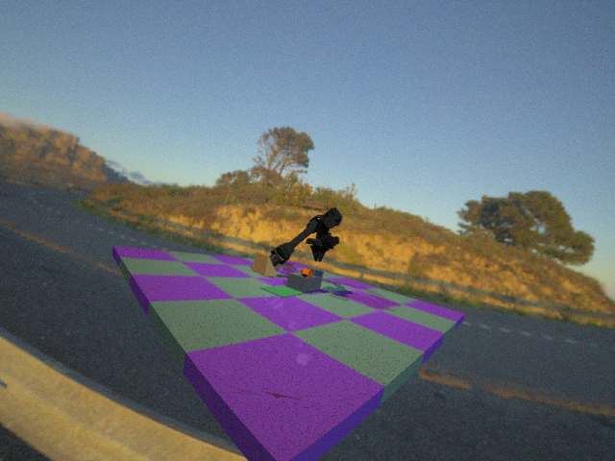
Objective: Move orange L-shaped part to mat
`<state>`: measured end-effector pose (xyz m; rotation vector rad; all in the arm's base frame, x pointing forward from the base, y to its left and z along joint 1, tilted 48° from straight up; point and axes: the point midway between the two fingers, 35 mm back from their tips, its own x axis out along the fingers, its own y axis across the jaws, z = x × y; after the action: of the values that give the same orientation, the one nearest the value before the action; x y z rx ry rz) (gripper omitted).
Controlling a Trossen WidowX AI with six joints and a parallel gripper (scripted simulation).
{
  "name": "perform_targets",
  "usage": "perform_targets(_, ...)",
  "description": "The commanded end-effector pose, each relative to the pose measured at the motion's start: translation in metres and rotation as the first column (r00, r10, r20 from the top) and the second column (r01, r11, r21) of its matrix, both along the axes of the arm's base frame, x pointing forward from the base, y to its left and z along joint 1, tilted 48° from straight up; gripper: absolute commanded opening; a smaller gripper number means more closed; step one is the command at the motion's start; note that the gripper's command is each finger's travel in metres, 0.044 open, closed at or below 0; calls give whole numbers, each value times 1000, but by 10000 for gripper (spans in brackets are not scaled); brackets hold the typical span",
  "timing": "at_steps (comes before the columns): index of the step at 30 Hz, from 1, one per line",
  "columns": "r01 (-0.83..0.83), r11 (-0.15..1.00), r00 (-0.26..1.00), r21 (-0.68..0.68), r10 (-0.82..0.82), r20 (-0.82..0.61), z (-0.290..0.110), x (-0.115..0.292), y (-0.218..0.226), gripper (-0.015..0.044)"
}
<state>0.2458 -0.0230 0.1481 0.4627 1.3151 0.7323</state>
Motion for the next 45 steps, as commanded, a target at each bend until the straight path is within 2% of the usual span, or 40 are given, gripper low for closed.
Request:
perform_targets(1, -7, 1000, 1000, -9, 7, 11, 10, -3, -12, 180)
perform_targets(27, 9, 1000, 1000, -7, -9, 11, 8, -2, -11, 180)
perform_targets(31, 122, 993, 986, 4, -121, -115, 3, 2, -16, 280)
perform_targets(32, 176, 984, 969, 3, -173, -176, 1, 3, -19, 280)
perform_targets(35, 374, 927, 845, -33, -356, -400, -8, 9, -29, 280)
perform_targets(39, 593, 788, 538, -164, -539, -648, -22, 16, -43, 280)
perform_targets(43, 707, 607, 128, -363, -615, -778, -37, 22, -57, 280)
perform_targets(45, 716, 545, -15, -437, -613, -790, -43, 23, -62, 280)
